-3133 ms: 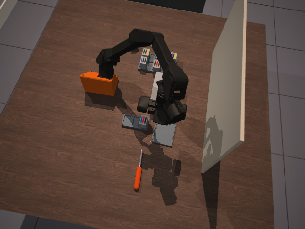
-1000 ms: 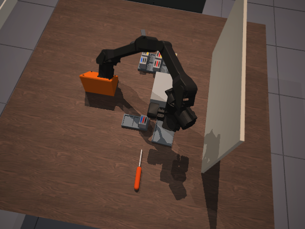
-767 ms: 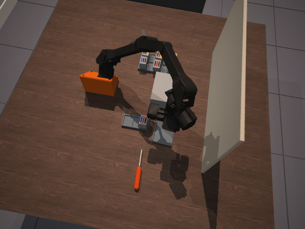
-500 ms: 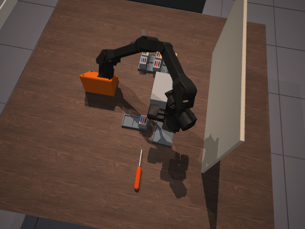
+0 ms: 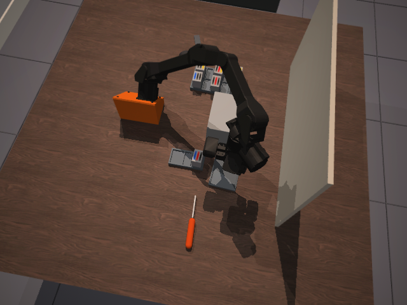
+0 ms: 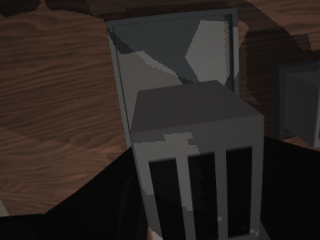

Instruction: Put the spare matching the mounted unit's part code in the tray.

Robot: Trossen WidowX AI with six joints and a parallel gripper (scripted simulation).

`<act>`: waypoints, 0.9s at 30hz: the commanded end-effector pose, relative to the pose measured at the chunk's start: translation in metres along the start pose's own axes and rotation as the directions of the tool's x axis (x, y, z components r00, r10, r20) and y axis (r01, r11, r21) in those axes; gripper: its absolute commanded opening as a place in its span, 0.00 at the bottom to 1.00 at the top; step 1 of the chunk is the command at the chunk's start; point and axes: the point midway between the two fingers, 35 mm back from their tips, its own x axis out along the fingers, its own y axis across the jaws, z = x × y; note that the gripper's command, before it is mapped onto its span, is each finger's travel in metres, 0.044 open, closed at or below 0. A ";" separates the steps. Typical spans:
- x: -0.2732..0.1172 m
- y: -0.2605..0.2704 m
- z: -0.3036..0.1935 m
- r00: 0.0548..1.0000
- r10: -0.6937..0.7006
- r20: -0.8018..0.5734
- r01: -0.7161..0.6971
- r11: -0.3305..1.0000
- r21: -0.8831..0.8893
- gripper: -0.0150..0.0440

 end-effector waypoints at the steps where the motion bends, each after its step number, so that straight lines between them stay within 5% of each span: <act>1: 0.004 0.000 -0.001 1.000 0.002 -0.005 -0.002 1.000 0.006 0.25; 27: 0.023 0.000 -0.001 1.000 0.002 -0.005 -0.002 1.000 0.005 0.25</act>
